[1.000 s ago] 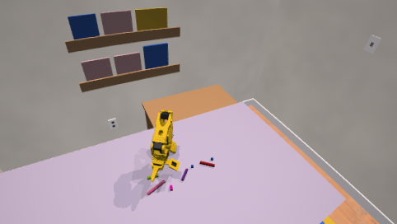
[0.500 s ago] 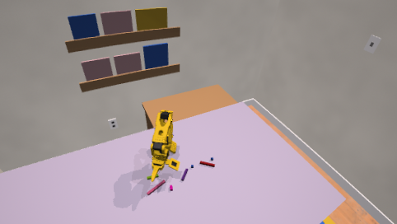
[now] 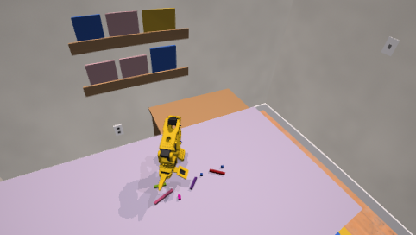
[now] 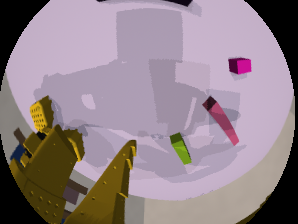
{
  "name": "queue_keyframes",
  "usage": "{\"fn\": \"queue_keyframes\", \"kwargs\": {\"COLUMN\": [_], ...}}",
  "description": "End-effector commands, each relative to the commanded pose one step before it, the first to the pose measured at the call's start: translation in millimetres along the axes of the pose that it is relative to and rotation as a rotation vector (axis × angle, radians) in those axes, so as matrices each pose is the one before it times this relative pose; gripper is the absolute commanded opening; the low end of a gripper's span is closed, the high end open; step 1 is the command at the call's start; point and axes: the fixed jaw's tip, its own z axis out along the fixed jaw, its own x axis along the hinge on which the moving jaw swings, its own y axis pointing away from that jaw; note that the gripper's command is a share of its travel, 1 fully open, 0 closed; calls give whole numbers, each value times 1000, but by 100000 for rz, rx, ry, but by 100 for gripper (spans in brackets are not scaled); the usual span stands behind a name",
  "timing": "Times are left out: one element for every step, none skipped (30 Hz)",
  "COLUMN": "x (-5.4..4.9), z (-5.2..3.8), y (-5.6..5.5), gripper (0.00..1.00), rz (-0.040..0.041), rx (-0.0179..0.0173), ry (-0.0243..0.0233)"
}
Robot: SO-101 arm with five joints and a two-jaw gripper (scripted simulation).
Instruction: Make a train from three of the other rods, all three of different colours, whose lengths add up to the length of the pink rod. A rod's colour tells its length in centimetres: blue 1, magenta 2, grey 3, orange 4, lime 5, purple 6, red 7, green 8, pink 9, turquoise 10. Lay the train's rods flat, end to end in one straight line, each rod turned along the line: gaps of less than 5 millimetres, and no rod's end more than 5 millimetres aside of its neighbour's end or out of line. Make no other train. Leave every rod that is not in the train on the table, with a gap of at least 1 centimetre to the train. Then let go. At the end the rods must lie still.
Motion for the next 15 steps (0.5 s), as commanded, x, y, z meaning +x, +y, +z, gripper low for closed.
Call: {"fn": "queue_keyframes", "kwargs": {"x": [-713, -49, -47, -45, -43, -42, -40, -38, -36, -34, -33, 0, 0, 424, -51], "z": [-7330, -715, -716, -717, -718, -719, -720, -721, -722, -723, -724, 0, 0, 8333, -723], "y": [-11263, -1337, -1338, -1339, -1340, -1340, -1341, -1342, -1343, -1344, -1345, 0, 0, 17393, -885], "gripper": [100, 100, 100, 100, 100, 100, 100, 100, 100, 100, 100, 100, 100, 100, 100], "rz": [-680, -136, -136, -136, -136, -136, -136, -136, -136, -136, -136, 0, 0, 1424, 138], "rx": [7051, 793, 793, 793, 793, 793, 793, 793, 793, 793, 793, 0, 0, -10098, 513], "ry": [-478, -35, -34, -33, -31, -30, -29, -28, -27, -26, -25, 0, 0, 383, -24]}}
